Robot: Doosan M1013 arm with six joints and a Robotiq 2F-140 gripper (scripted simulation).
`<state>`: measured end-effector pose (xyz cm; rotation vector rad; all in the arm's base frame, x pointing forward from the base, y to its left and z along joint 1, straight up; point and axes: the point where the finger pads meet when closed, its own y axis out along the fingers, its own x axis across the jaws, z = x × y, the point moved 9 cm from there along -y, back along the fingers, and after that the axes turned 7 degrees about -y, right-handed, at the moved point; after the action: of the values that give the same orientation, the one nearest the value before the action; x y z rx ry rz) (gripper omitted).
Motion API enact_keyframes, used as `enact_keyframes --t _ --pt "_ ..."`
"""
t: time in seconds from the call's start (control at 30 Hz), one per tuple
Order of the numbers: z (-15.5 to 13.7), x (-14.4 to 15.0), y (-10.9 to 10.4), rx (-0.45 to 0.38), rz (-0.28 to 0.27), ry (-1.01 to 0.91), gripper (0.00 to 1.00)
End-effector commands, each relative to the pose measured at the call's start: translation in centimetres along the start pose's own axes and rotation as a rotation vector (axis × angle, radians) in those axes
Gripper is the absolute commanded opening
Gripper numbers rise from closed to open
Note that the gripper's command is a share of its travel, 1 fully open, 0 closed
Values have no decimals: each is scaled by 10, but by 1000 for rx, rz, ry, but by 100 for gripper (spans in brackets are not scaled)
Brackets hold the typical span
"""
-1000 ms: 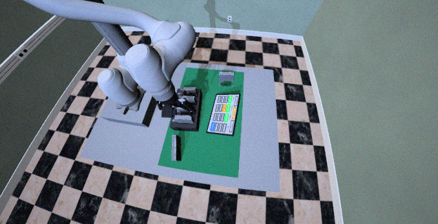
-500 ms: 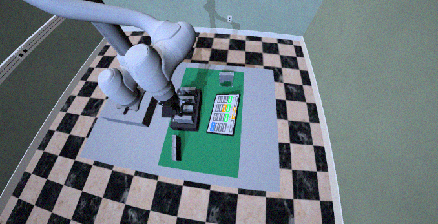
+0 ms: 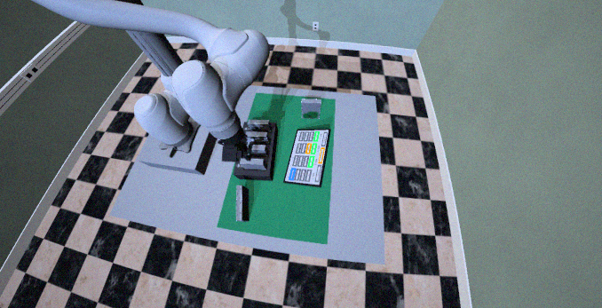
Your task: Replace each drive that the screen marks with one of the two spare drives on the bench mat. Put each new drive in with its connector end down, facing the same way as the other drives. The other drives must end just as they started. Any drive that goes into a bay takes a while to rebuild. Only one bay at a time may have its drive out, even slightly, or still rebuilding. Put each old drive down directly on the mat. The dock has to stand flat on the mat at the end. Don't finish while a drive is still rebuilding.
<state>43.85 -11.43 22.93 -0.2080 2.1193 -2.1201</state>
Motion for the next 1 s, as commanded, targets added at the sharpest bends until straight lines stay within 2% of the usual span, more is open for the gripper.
enact_keyframes --t 0.0,0.23,0.4,0.7,0.77,0.8,0.97 --pt "0 0 0 0 1 0 10" --pt "1 0 0 0 1 15 10" --pt "7 2 0 0 1 145 10" --pt "38 14 0 -4 2 745 10" --pt "38 14 0 -4 2 745 10" --pt "42 16 0 0 1 924 10" --pt "68 29 0 -16 5 1207 10"
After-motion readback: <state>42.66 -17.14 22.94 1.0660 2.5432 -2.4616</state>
